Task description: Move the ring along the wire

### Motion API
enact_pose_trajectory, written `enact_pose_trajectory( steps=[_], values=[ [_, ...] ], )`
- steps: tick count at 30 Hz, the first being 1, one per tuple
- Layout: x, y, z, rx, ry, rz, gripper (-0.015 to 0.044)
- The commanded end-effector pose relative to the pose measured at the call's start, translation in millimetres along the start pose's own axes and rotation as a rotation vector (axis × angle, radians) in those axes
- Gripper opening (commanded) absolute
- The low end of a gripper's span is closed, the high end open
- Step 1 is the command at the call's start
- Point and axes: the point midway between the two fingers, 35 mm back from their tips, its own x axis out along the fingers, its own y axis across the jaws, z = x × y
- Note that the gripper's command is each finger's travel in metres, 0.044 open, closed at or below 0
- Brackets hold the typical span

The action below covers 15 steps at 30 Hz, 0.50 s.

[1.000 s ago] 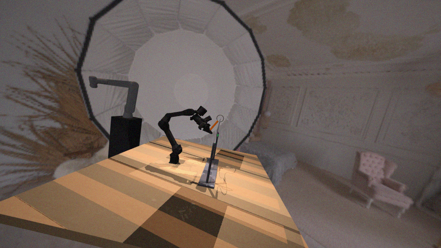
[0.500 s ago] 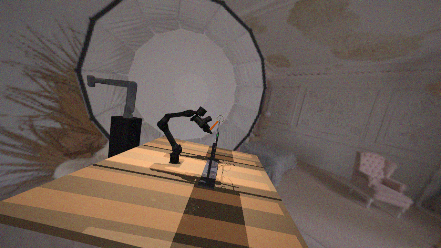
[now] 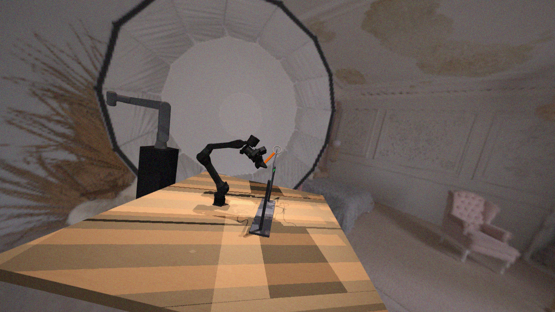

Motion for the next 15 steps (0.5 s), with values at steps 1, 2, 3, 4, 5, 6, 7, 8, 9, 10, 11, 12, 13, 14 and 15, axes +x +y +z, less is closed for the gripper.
enact_pose_trajectory(
  steps=[1, 2, 3, 4, 5, 6, 7, 8, 9, 10, 11, 12, 13, 14, 15],
  values=[
    [-0.5, -2.3, -1.1, -0.045, -0.006, -0.030, -0.0150],
    [-0.4, -2.9, -1.1, -0.057, -0.008, -0.038, -0.0150],
    [-0.4, -3.5, -1.1, -0.068, -0.010, -0.045, -0.0150],
    [-0.3, -4.1, -1.1, -0.080, -0.011, -0.053, -0.0150],
    [-0.3, -4.7, -1.0, -0.092, -0.013, -0.060, -0.0150],
    [-0.2, -5.4, -1.0, -0.103, -0.015, -0.068, -0.0150],
    [-0.2, -6.0, -0.9, -0.115, -0.017, -0.076, -0.0150],
    [-0.1, -6.6, -0.9, -0.126, -0.019, -0.083, -0.0150],
    [-0.1, -7.2, -0.8, -0.138, -0.020, -0.091, -0.0150],
    [-0.1, -7.8, -0.7, -0.149, -0.022, -0.098, -0.0150],
    [0.0, -8.4, -0.6, -0.161, -0.024, -0.106, -0.0150],
    [0.0, -9.0, -0.5, -0.172, -0.025, -0.113, -0.0150],
    [0.0, -9.6, -0.4, -0.184, -0.027, -0.121, -0.0150],
    [0.0, -10.2, -0.3, -0.196, -0.029, -0.128, -0.0150],
    [0.0, -10.9, -0.2, -0.207, -0.031, -0.136, -0.0150]
  ],
)
